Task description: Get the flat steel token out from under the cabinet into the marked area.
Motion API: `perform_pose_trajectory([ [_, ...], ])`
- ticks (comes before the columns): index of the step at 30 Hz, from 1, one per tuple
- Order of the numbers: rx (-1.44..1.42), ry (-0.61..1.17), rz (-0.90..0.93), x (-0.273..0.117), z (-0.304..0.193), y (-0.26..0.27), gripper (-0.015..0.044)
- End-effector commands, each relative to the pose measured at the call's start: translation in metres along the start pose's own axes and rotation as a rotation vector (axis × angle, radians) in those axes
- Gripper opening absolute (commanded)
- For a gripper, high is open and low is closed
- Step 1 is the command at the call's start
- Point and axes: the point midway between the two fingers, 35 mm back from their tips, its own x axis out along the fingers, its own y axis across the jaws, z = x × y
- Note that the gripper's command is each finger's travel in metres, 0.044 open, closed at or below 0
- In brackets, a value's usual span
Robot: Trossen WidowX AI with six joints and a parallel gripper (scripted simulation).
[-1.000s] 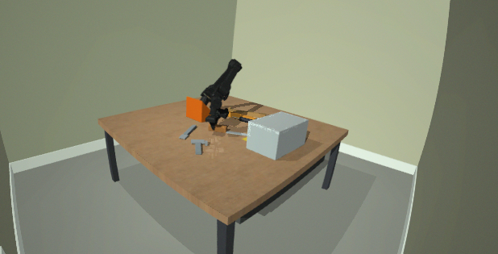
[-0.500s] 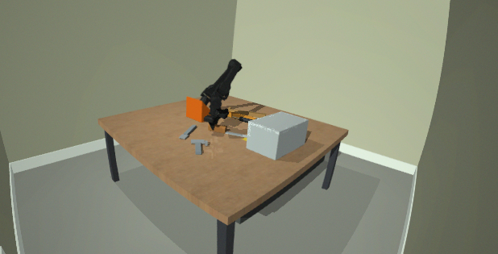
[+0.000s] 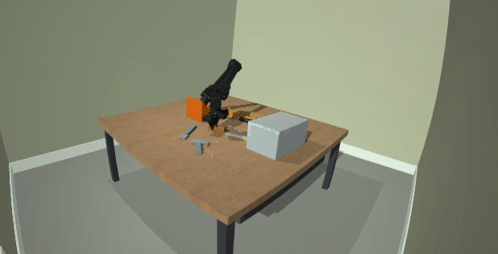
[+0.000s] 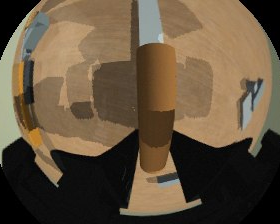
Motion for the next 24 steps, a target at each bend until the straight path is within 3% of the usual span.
perform_pose_trajectory([
  [1, 0.014, -0.005, -0.002, -0.0009, 0.0008, -0.0008, 0.0026],
  [7, 0.004, 0.001, 0.000, 0.0001, -0.0001, -0.0001, 0.0184],
  [11, 0.004, 0.000, 0.000, 0.0000, 0.0000, -0.0001, 0.0200],
  [14, 0.004, -0.006, -0.002, 0.0001, -0.0001, -0.0001, 0.0270],
  [24, 0.004, -0.006, -0.002, 0.0011, -0.0010, -0.0006, 0.0270],
])
